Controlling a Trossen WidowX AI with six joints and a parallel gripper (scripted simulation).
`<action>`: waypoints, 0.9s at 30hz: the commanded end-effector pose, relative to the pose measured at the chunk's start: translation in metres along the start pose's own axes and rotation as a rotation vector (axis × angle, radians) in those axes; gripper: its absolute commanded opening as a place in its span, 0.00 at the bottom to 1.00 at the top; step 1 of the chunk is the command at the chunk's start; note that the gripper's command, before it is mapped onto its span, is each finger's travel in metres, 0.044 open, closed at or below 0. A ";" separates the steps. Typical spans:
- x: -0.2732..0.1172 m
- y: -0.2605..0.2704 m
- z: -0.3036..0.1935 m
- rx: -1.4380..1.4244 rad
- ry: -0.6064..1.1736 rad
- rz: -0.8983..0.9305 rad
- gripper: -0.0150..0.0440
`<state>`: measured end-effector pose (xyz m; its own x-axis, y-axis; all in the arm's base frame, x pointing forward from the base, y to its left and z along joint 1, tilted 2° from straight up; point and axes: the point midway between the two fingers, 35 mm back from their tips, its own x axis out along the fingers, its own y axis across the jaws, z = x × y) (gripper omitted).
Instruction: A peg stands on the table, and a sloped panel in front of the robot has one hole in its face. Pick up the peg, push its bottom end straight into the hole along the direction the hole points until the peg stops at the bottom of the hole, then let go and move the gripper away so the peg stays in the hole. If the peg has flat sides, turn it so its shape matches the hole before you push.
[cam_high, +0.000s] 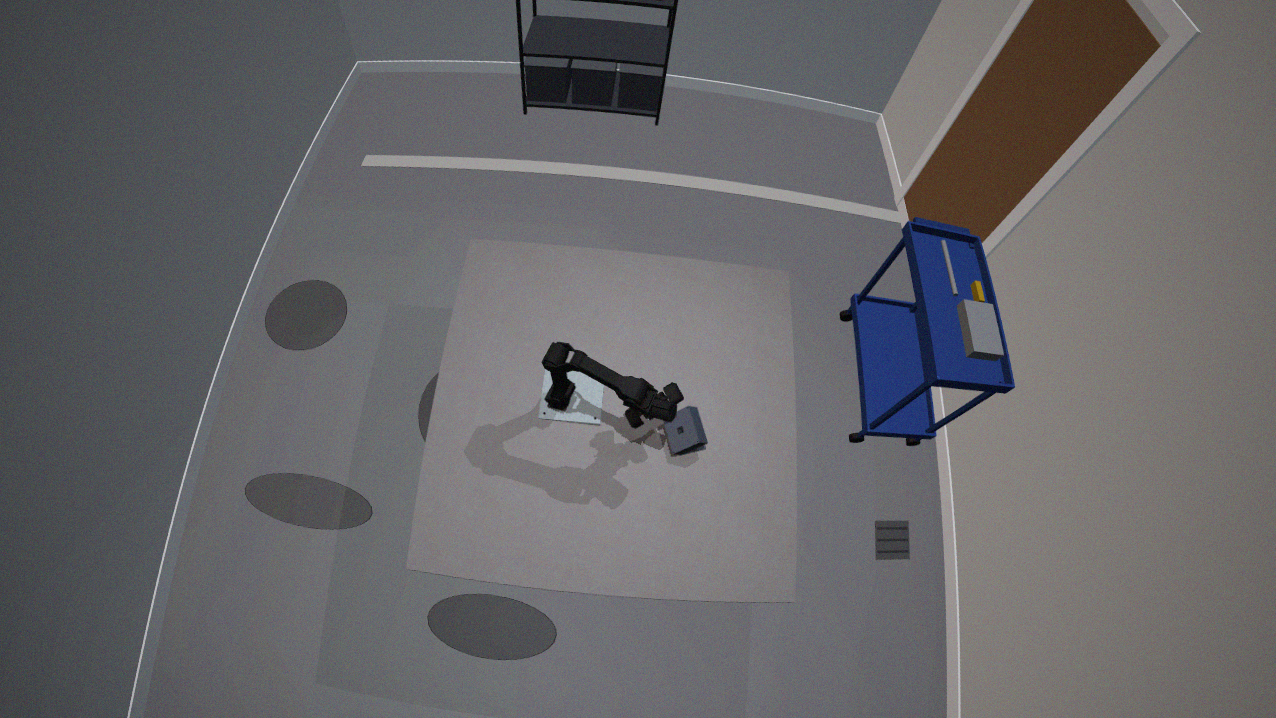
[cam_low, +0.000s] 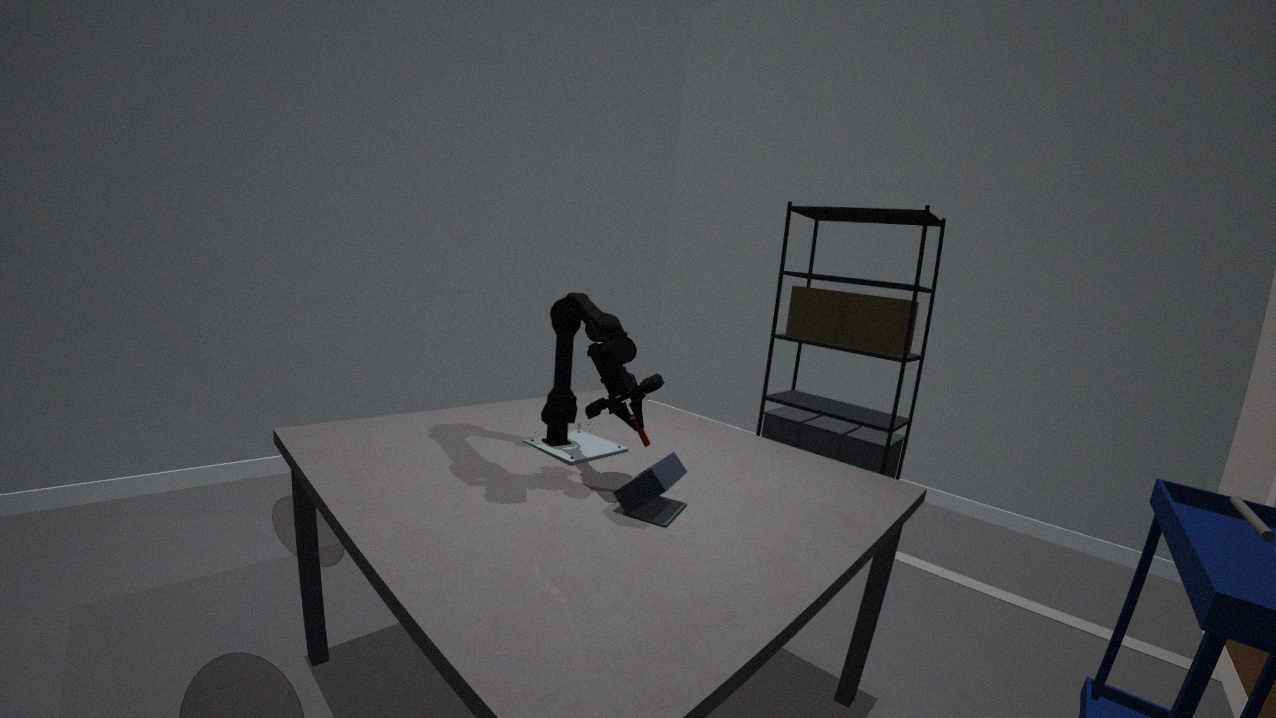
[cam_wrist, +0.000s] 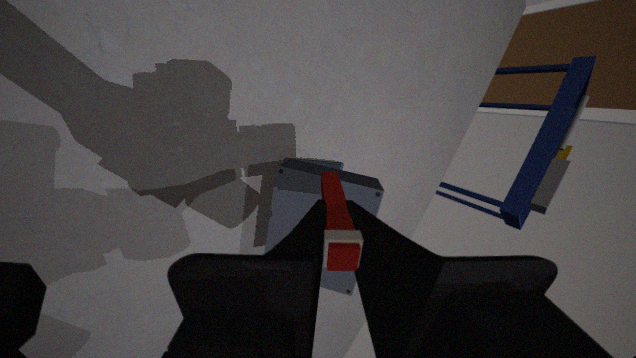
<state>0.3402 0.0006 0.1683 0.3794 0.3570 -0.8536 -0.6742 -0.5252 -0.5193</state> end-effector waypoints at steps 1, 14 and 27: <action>-0.005 0.001 -0.003 0.000 0.012 -0.021 0.25; -0.014 0.008 -0.016 0.038 0.043 -0.065 0.25; -0.024 0.017 -0.028 0.073 0.076 -0.109 0.25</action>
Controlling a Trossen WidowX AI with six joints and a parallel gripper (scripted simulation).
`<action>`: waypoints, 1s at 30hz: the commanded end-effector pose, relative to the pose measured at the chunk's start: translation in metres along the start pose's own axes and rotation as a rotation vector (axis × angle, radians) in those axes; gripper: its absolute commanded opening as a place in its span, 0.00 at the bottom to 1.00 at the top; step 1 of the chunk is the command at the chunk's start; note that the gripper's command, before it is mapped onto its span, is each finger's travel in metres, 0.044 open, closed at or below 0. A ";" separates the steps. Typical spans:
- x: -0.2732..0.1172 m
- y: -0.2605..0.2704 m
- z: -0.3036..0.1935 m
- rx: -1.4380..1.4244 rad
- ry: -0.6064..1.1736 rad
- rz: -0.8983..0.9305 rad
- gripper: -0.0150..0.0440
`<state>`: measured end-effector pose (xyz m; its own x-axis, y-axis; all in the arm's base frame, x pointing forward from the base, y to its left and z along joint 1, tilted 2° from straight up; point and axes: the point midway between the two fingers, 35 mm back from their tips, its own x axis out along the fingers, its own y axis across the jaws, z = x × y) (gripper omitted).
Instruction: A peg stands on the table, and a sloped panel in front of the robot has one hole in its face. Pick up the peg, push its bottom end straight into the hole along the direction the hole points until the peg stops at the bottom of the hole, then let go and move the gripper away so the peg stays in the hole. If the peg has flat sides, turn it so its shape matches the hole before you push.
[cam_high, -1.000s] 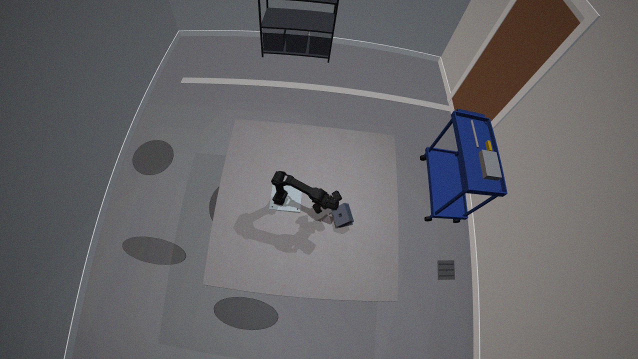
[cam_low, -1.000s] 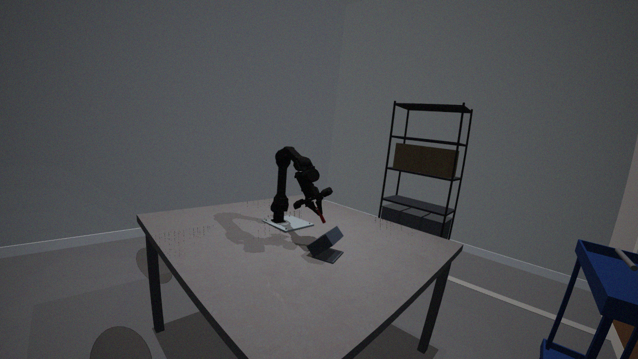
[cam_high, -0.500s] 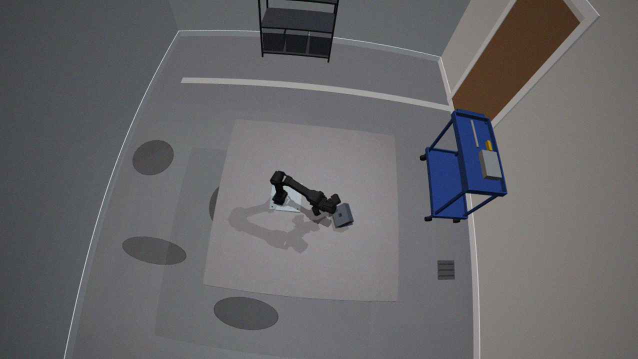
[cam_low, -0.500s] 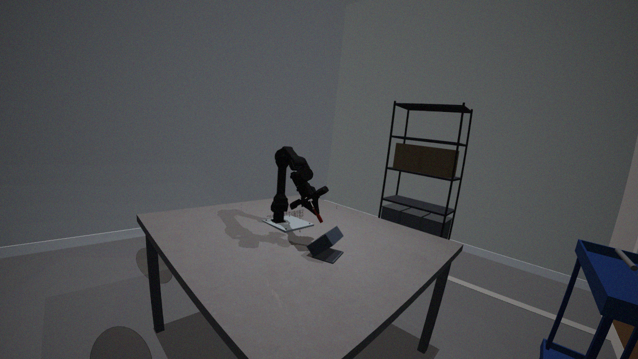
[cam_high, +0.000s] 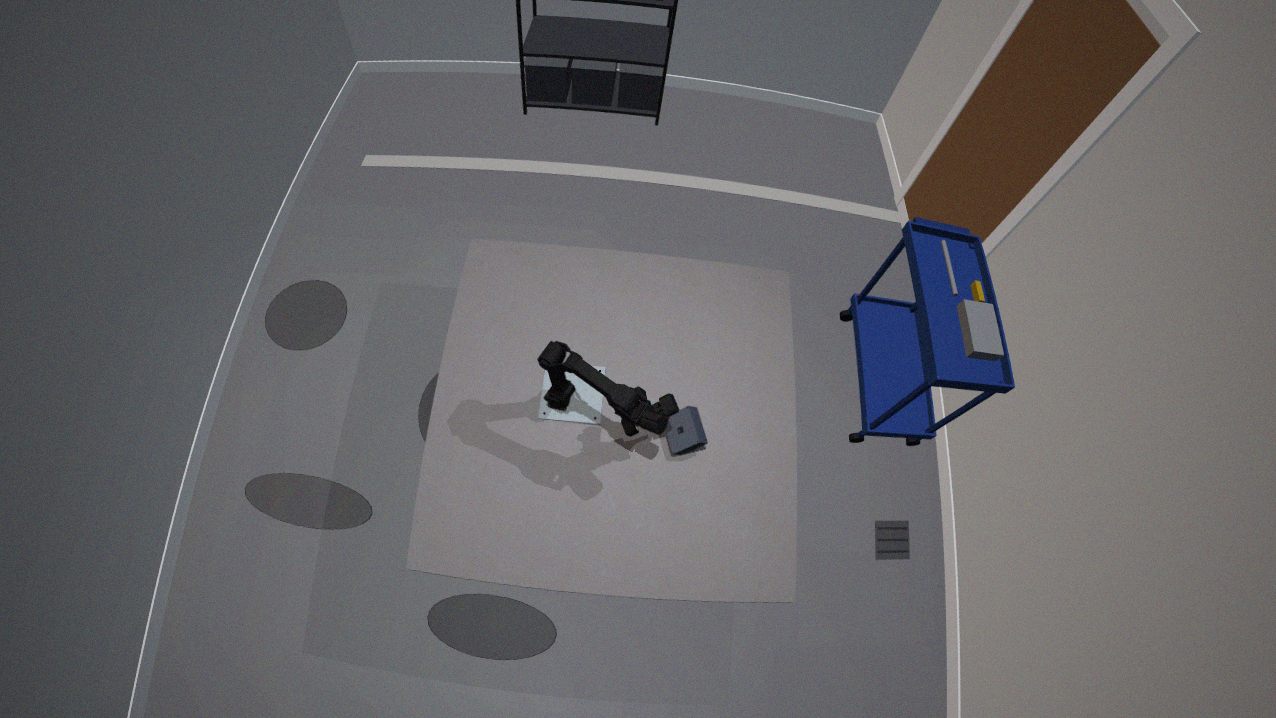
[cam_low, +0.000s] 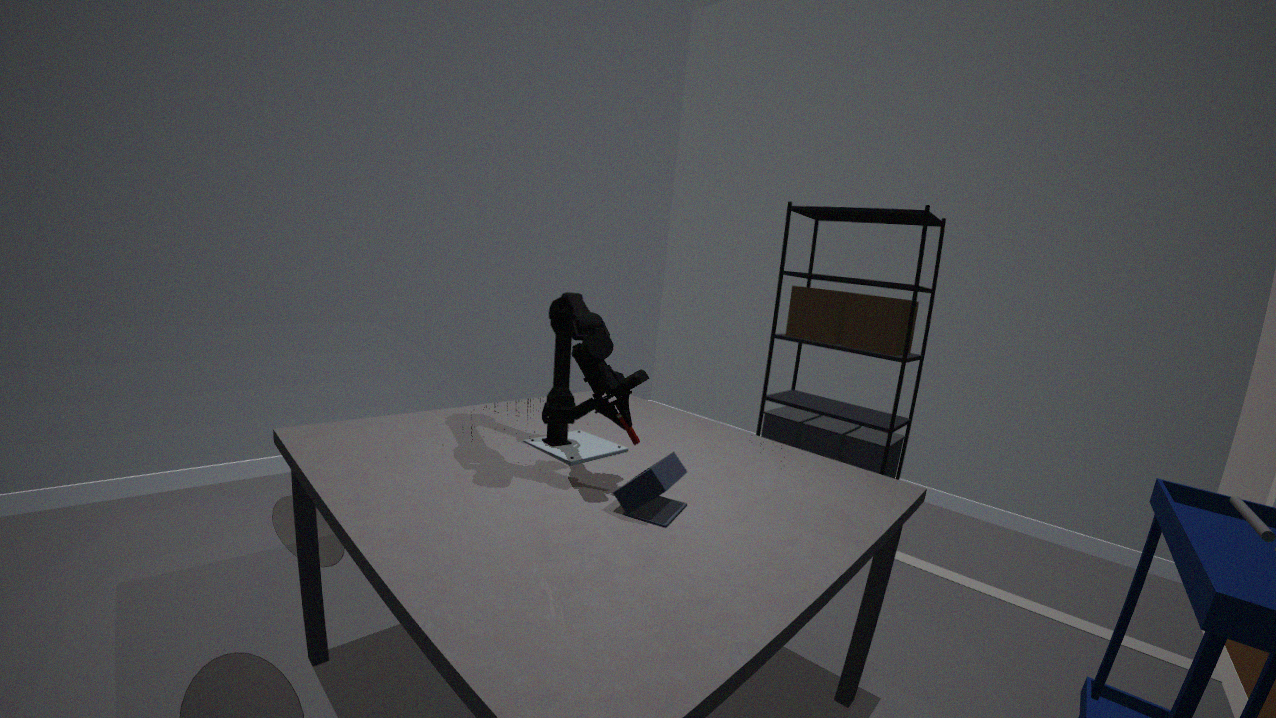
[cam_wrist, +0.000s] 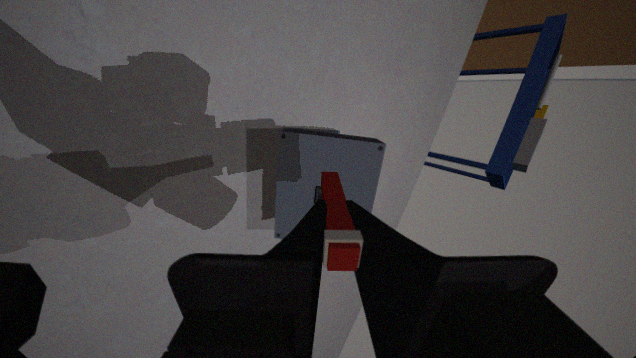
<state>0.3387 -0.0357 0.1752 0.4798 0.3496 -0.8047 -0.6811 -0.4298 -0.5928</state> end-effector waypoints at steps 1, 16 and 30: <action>-0.005 0.000 -0.003 -0.002 0.013 -0.021 0.25; -0.017 0.009 -0.017 0.036 0.054 -0.070 0.25; -0.003 0.009 -0.026 0.049 0.071 -0.089 0.25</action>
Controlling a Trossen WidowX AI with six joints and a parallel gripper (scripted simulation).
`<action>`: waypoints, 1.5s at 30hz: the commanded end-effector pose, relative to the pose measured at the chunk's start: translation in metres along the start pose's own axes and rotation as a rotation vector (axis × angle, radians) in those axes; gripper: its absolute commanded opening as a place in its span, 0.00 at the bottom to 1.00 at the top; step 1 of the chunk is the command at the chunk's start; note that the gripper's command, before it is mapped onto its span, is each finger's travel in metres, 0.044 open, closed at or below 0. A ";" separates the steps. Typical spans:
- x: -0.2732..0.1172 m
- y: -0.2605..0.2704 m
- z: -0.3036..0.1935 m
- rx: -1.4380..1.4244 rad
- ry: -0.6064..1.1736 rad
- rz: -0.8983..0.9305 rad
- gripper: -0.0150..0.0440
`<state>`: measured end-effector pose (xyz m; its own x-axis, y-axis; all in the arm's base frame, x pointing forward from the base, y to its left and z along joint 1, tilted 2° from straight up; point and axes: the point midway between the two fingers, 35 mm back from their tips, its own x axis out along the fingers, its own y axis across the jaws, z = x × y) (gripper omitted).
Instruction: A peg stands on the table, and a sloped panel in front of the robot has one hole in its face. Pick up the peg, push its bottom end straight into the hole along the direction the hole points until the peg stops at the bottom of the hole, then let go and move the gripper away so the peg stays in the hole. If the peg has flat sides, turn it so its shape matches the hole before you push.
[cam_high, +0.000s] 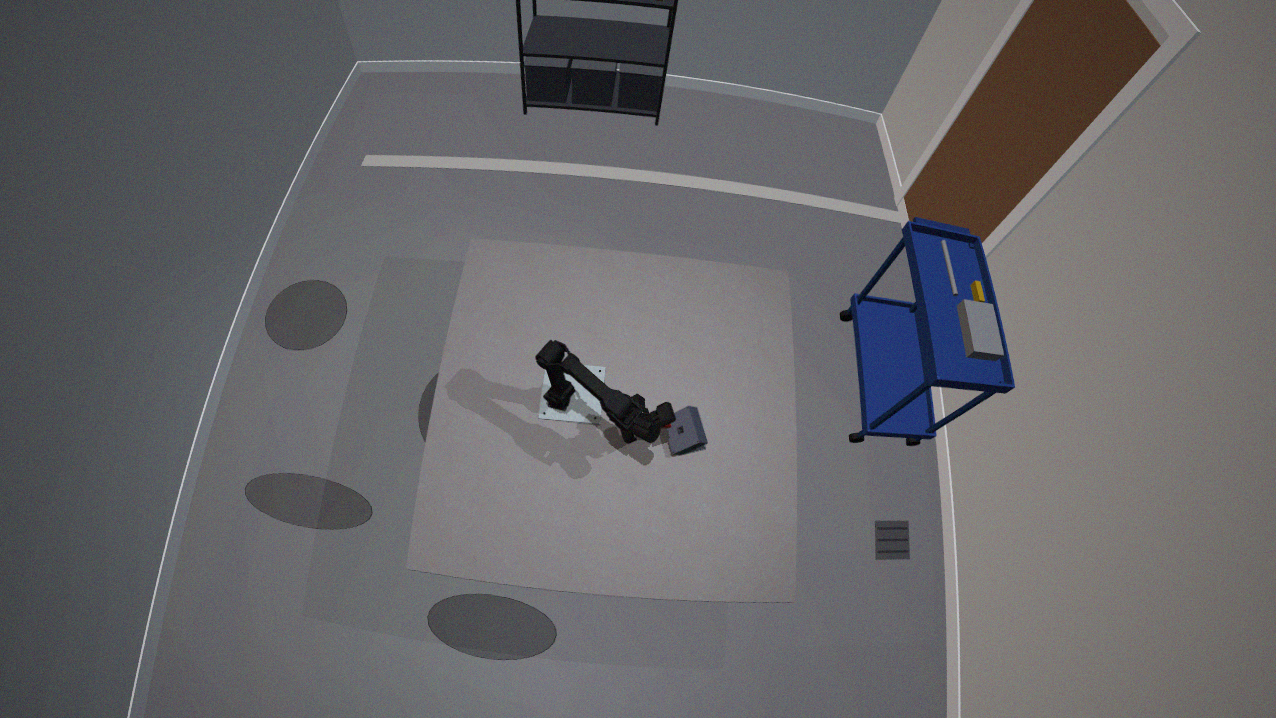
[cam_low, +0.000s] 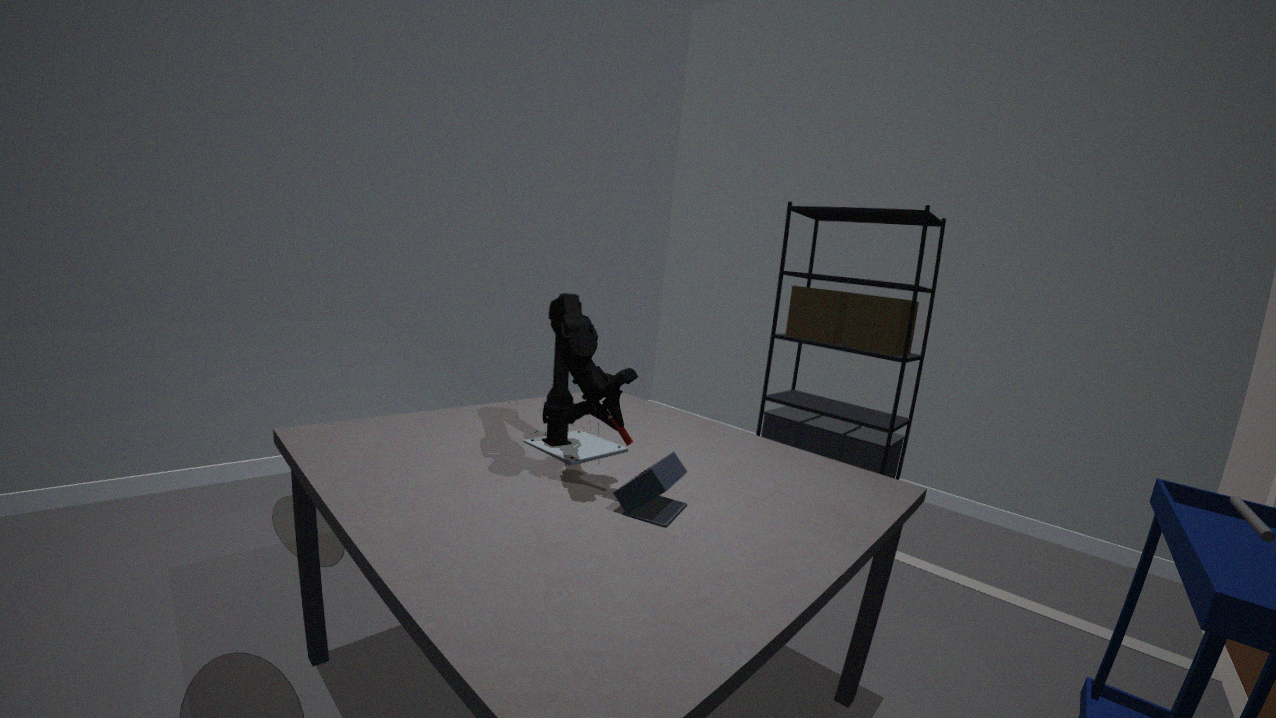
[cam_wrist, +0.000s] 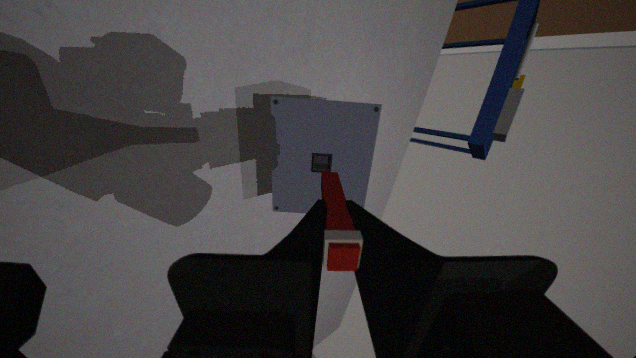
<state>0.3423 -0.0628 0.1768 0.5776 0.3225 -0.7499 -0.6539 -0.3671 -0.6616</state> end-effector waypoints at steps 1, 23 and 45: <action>0.008 0.002 -0.002 0.012 -0.001 0.000 0.25; 0.037 0.005 -0.008 0.028 0.019 -0.026 0.25; 0.059 0.004 -0.008 0.026 0.020 -0.029 0.25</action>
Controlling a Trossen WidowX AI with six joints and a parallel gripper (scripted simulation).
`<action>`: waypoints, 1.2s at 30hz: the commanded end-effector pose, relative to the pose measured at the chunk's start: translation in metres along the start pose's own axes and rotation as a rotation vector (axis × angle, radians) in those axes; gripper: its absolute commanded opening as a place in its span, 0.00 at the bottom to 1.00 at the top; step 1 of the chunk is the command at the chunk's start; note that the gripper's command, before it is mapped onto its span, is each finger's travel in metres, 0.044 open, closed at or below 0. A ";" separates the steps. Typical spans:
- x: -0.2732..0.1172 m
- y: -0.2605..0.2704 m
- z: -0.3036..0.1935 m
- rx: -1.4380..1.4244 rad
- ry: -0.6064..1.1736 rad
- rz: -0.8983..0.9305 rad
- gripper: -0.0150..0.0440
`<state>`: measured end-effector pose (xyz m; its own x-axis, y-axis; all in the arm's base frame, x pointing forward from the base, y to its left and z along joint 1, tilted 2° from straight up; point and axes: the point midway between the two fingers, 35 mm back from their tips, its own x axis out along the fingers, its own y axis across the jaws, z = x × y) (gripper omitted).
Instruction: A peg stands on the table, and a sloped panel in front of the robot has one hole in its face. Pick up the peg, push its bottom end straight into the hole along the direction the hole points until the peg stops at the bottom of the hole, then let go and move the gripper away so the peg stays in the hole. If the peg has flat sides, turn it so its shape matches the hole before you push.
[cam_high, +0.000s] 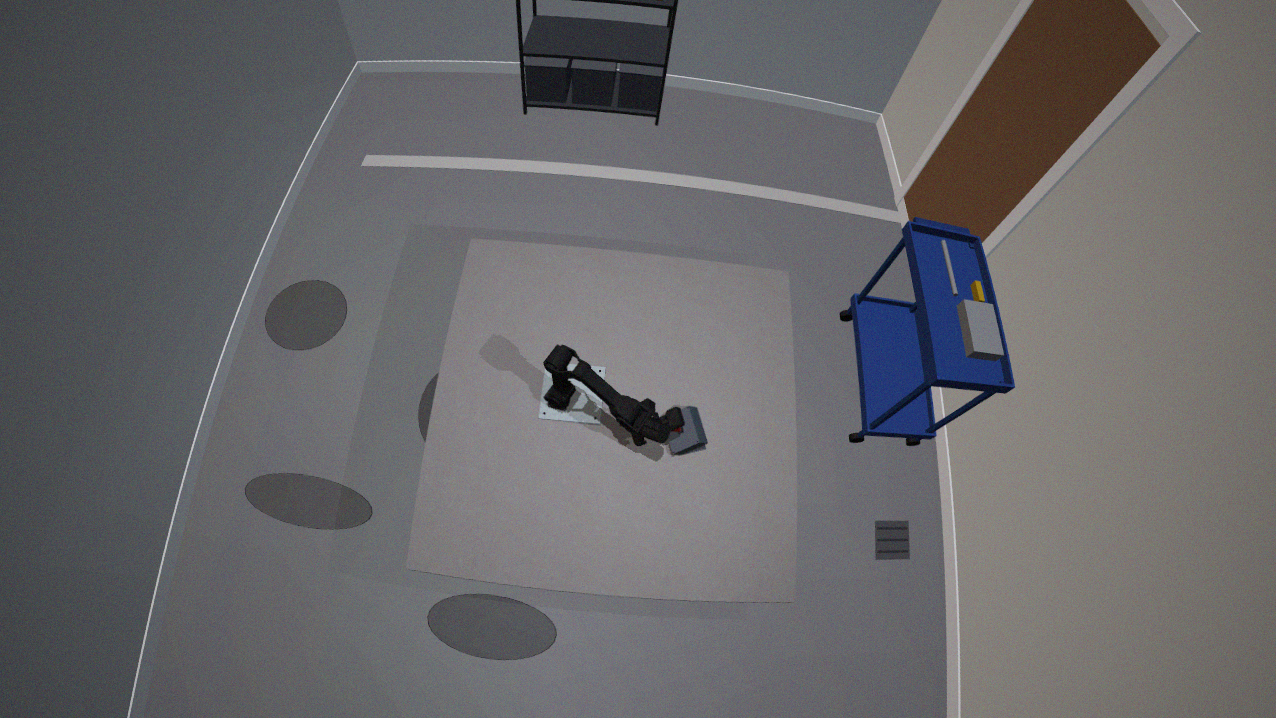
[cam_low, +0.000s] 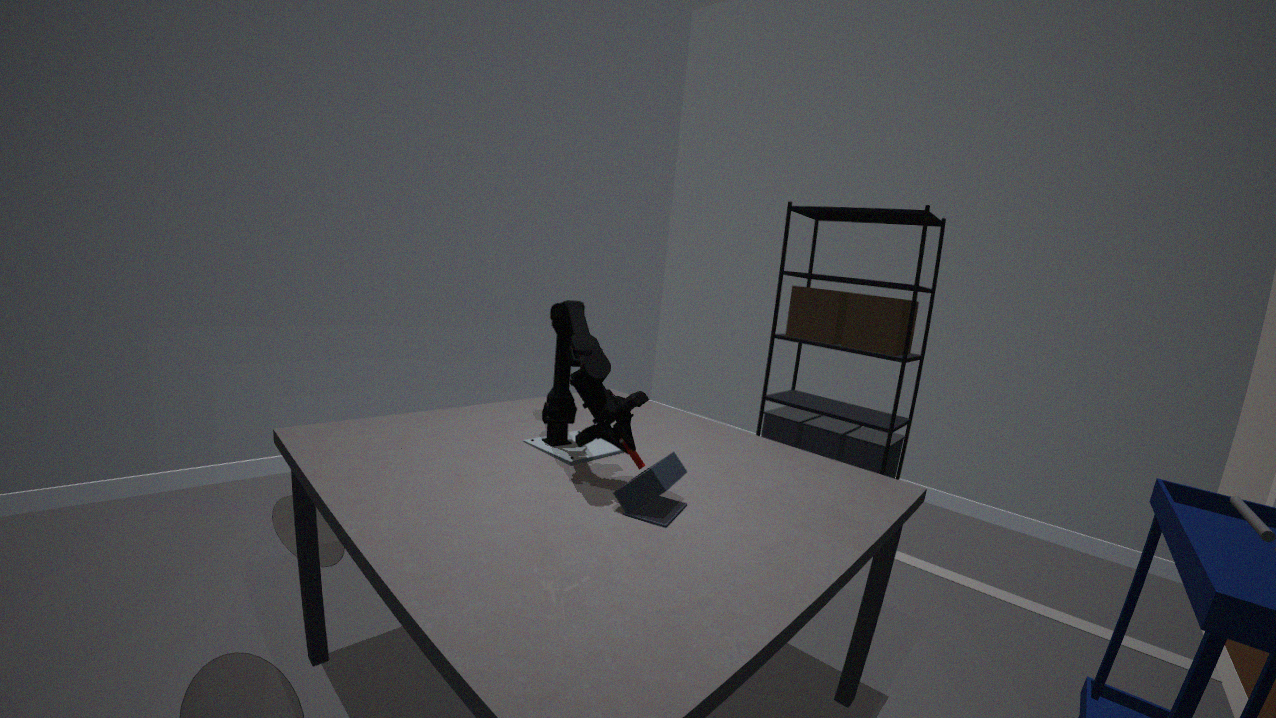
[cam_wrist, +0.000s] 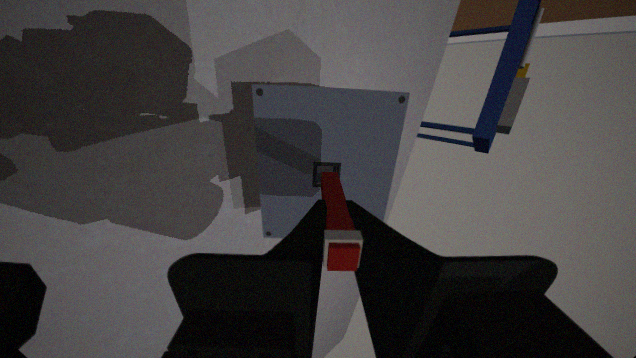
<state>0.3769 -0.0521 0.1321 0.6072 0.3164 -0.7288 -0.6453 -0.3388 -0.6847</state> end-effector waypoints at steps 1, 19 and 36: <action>0.001 0.001 0.000 0.004 0.001 0.002 0.25; 0.003 0.000 -0.001 0.000 0.001 -0.001 0.25; 0.010 0.001 -0.001 0.000 0.001 -0.001 0.25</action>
<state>0.3817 -0.0501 0.1259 0.6090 0.3184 -0.7264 -0.6399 -0.3438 -0.6872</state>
